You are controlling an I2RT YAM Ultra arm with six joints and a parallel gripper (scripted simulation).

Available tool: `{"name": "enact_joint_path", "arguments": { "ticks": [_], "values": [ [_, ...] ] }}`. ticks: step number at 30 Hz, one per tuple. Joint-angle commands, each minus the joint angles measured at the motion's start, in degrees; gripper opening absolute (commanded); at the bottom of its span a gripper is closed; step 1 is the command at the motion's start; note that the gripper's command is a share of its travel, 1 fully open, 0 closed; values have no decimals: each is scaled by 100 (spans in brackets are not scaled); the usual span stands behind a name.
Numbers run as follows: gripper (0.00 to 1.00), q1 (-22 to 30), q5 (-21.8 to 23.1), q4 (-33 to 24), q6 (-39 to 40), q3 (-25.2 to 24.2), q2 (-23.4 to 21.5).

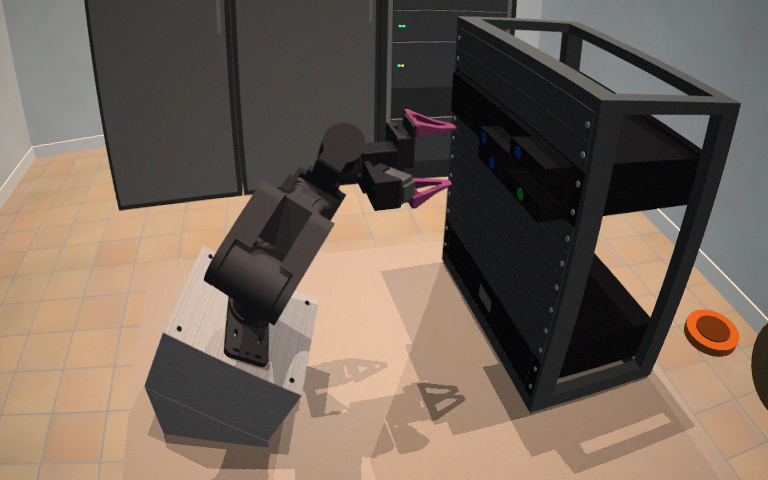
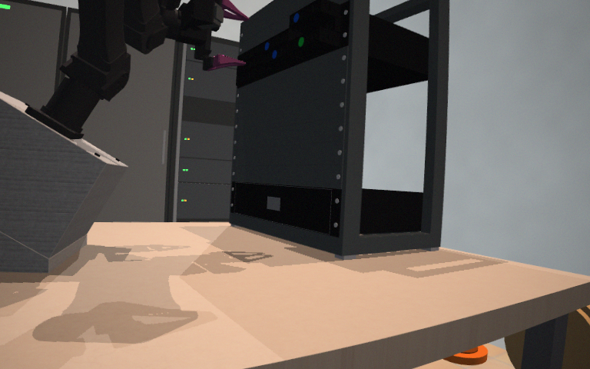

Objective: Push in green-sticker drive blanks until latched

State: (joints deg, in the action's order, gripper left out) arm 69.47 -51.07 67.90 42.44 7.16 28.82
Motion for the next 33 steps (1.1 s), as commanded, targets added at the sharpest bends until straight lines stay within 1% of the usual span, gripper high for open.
{"name": "enact_joint_path", "arguments": {
  "ticks": [1,11,16,21,26,28,29,33],
  "values": [
    [100,28,36,-56,-90,-6,-100],
    [100,-117,88,-277,36,151,-272],
    [100,-228,154,-605,143,179,-498],
    [100,-404,257,-1072,306,225,-808],
    [100,-678,418,-1688,556,308,-1174],
    [100,-678,418,-1688,556,308,-1174],
    [100,-783,500,-1943,673,343,-1301],
    [100,-1101,696,-2517,928,439,-1620]
  ]
}}
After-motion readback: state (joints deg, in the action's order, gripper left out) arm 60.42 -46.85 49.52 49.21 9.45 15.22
